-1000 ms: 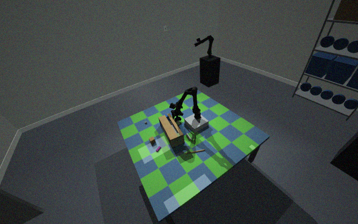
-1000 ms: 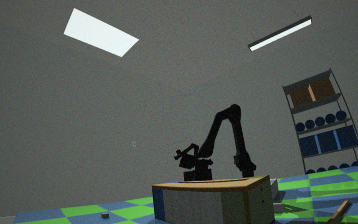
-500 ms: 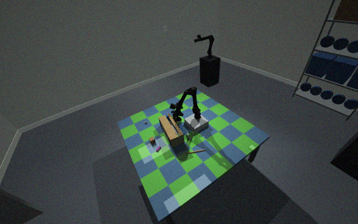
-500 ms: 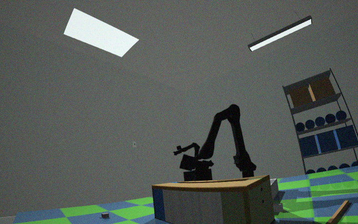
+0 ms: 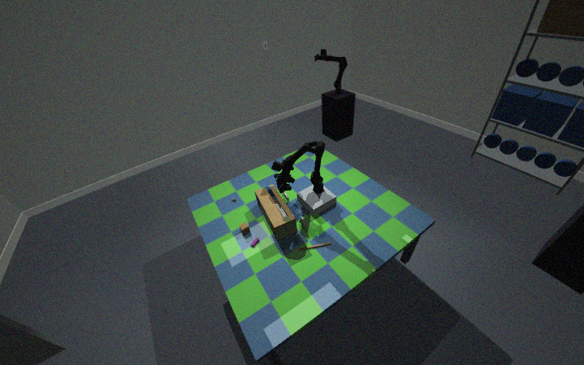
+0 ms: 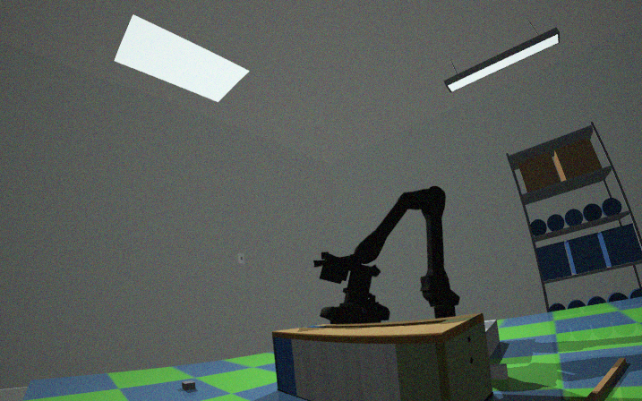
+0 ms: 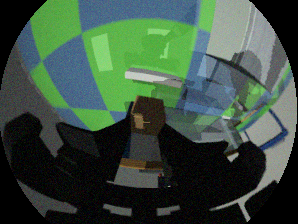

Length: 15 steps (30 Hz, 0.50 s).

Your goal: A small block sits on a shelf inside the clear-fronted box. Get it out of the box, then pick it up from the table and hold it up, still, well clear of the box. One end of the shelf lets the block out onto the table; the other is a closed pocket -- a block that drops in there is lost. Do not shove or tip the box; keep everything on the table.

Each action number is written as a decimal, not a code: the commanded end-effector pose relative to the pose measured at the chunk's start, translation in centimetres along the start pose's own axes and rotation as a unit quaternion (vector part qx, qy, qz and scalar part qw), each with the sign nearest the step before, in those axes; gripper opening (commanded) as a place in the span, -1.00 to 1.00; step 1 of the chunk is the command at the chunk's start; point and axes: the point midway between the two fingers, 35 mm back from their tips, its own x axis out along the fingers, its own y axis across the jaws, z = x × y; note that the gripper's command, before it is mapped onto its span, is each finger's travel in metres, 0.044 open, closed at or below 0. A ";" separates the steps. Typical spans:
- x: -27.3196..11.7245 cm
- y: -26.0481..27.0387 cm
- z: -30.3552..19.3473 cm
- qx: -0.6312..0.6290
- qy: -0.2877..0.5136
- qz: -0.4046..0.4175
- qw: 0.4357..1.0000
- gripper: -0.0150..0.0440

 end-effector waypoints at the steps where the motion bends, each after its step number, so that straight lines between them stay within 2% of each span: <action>1: -0.7 -0.1 -0.3 0.004 -0.001 0.005 1.000 -0.49; 15: -7.2 -2.4 -3.6 0.134 0.023 0.070 0.988 -0.49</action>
